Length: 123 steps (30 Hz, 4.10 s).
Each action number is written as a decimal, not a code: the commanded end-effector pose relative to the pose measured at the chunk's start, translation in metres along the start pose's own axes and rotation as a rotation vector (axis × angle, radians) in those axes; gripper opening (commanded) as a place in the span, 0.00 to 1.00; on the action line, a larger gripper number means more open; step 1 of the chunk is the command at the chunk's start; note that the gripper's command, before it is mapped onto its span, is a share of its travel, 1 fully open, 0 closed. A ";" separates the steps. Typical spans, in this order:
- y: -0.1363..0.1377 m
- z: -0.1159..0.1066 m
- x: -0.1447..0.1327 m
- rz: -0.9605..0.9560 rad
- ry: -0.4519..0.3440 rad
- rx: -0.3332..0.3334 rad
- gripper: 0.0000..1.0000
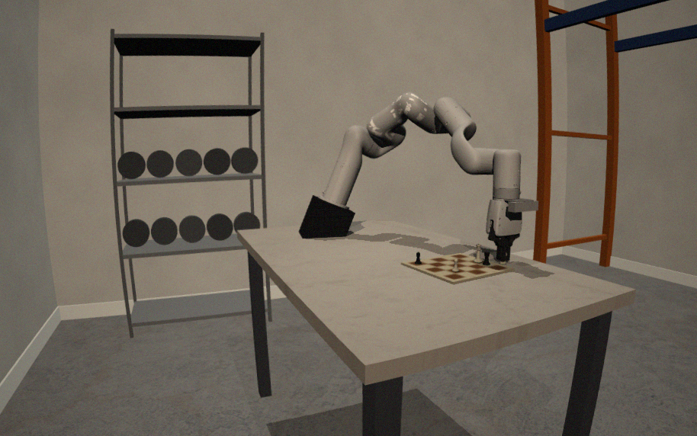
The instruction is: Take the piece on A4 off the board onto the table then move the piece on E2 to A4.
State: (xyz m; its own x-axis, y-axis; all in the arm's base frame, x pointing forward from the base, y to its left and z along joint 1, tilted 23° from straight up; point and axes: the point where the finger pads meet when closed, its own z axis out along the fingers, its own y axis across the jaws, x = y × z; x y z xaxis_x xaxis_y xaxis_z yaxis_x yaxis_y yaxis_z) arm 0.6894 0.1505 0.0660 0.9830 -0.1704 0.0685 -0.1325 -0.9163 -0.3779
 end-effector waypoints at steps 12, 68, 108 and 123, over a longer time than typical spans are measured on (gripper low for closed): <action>-0.001 -0.003 0.002 -0.001 0.005 0.001 0.00; -0.001 -0.087 0.001 -0.001 0.005 0.001 0.39; 0.001 -0.093 0.001 -0.080 0.005 0.001 1.00; 0.018 -0.091 0.002 -0.790 0.005 -0.002 1.00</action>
State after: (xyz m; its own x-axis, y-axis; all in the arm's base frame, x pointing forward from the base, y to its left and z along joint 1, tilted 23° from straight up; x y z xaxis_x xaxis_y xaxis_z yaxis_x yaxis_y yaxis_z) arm 0.6768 0.1059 0.1429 0.9026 0.3517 0.2485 0.4131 -0.8699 -0.2695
